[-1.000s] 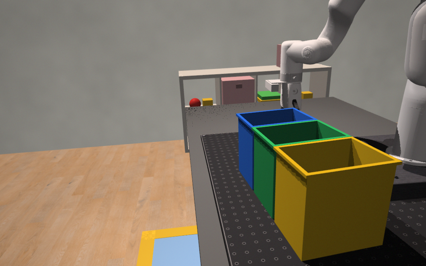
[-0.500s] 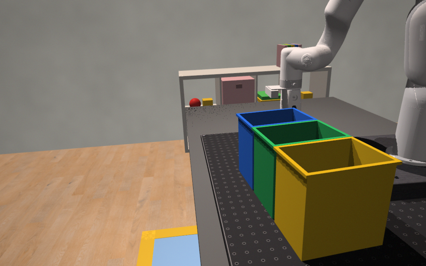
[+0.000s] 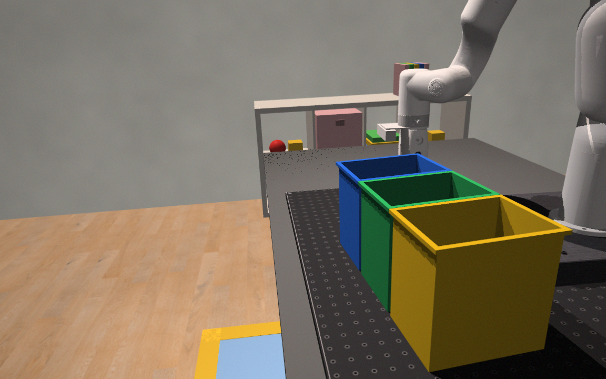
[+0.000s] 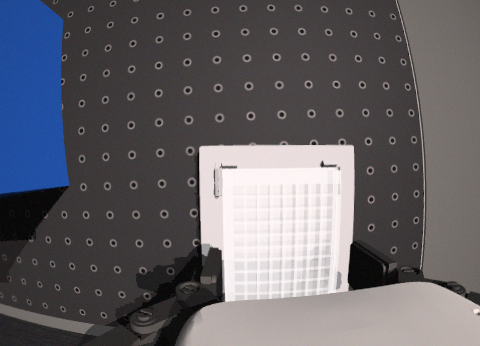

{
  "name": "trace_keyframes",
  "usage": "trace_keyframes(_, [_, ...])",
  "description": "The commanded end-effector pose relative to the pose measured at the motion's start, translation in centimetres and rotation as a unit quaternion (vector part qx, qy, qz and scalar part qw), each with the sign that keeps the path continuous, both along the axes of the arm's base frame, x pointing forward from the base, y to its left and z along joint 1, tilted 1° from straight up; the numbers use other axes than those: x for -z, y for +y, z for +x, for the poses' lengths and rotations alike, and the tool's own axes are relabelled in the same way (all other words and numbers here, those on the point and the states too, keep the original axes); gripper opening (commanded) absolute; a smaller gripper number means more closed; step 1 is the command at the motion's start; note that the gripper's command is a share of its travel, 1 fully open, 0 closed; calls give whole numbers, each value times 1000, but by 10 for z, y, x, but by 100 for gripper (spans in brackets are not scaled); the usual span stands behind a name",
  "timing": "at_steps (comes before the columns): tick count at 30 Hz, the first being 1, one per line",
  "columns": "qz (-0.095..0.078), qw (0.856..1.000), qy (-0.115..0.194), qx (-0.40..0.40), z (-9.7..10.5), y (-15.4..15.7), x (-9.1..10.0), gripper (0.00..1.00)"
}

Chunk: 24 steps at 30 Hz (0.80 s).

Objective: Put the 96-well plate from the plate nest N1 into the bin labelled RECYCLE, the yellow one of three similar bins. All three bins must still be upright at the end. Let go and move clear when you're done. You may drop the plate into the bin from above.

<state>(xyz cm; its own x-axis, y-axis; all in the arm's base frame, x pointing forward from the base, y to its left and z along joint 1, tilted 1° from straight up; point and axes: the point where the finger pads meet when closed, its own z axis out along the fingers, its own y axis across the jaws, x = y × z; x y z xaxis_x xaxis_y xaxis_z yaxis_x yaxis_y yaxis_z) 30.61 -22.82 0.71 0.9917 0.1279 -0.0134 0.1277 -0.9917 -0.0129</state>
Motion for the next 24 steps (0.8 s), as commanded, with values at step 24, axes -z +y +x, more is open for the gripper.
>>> trace_keyframes(24, [-1, 1000, -1, 0, 1, -1, 15, 100])
